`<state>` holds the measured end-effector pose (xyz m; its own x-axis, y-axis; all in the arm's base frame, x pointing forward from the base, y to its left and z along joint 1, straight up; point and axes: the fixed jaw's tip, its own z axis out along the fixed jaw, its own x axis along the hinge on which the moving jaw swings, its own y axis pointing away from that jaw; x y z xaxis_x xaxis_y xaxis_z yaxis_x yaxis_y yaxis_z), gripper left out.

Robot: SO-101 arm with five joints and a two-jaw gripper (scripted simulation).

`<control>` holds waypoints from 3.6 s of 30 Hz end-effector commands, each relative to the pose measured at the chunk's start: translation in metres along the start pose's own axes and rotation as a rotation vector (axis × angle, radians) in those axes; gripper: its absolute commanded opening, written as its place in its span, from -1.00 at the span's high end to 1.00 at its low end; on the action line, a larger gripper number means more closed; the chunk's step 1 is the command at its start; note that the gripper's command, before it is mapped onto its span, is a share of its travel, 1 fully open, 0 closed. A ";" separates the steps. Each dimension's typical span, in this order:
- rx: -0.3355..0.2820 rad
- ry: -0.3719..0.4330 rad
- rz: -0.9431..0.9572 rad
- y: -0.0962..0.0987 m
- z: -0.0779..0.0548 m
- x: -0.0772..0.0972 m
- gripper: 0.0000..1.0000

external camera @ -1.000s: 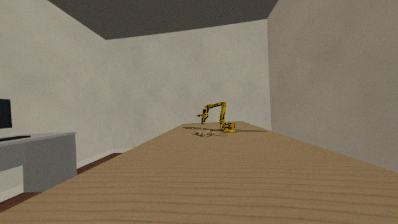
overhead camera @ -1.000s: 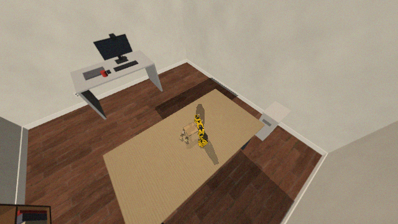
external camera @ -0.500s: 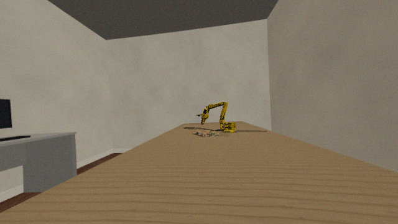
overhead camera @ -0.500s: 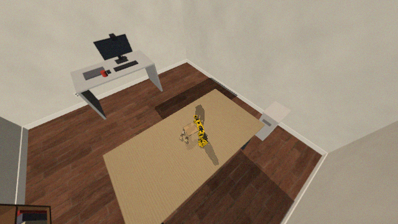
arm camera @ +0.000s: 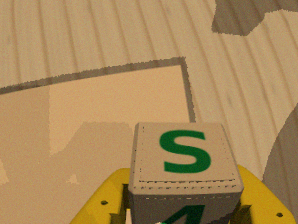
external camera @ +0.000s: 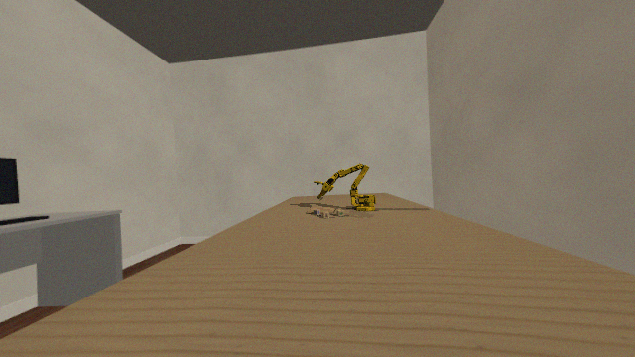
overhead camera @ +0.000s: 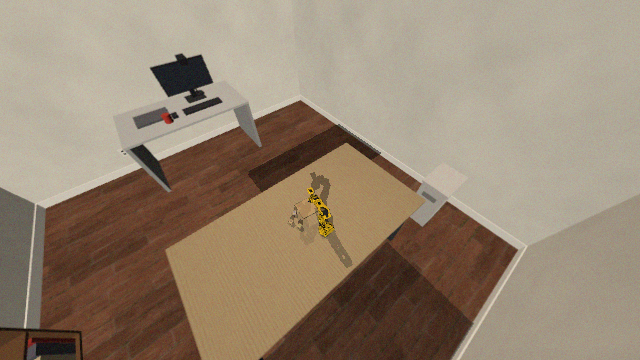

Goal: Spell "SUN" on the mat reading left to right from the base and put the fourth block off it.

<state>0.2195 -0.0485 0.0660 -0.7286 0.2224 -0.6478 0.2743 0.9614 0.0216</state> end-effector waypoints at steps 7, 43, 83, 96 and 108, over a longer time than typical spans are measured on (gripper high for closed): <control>-0.043 -0.167 -0.042 0.013 -0.009 -0.016 1.00; -0.192 -0.472 -0.147 0.054 -0.001 -0.020 1.00; -0.233 -0.545 -0.179 0.064 -0.003 -0.014 1.00; -0.233 -0.545 -0.179 0.064 -0.003 -0.014 1.00; -0.233 -0.545 -0.179 0.064 0.002 -0.010 1.00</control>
<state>0.2380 0.0094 0.0624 -0.3714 0.0039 -0.9285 -0.0047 1.0000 0.0061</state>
